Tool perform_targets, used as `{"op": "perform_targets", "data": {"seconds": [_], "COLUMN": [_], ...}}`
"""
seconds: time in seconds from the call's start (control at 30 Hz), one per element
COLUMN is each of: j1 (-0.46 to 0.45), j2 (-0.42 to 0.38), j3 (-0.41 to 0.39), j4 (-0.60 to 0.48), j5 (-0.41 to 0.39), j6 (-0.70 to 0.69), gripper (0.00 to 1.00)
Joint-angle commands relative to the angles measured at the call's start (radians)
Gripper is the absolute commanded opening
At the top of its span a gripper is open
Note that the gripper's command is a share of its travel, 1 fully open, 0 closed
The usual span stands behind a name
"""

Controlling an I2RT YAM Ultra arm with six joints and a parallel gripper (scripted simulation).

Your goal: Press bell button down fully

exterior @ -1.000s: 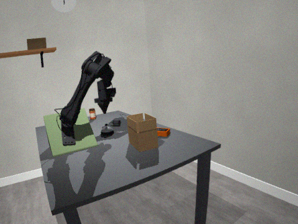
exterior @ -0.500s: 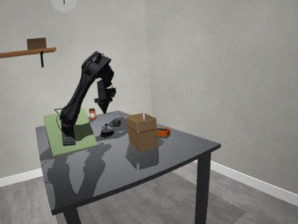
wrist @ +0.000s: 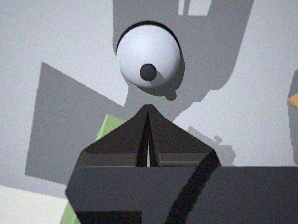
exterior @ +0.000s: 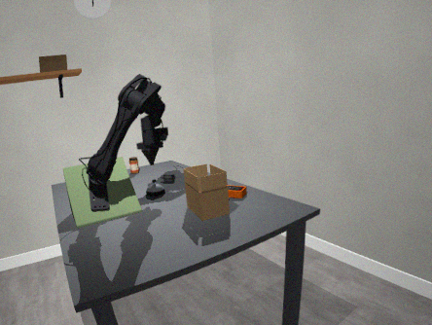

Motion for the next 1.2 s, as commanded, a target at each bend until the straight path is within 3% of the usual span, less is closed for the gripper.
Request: {"op": "perform_targets", "data": {"seconds": [0.0, 0.47, 0.73, 1.17], "j1": [0.021, 0.015, -0.002, -0.043], "j2": [-0.013, -0.009, 0.000, 0.020], "j3": [0.016, -0.019, -0.020, -0.089], "j4": [-0.021, -0.015, 0.029, 0.113], "j5": [-0.003, 0.003, 0.014, 0.031], "j6": [-0.009, -0.014, -0.021, -0.056], "gripper": [0.00, 0.00, 0.00, 0.00]}}
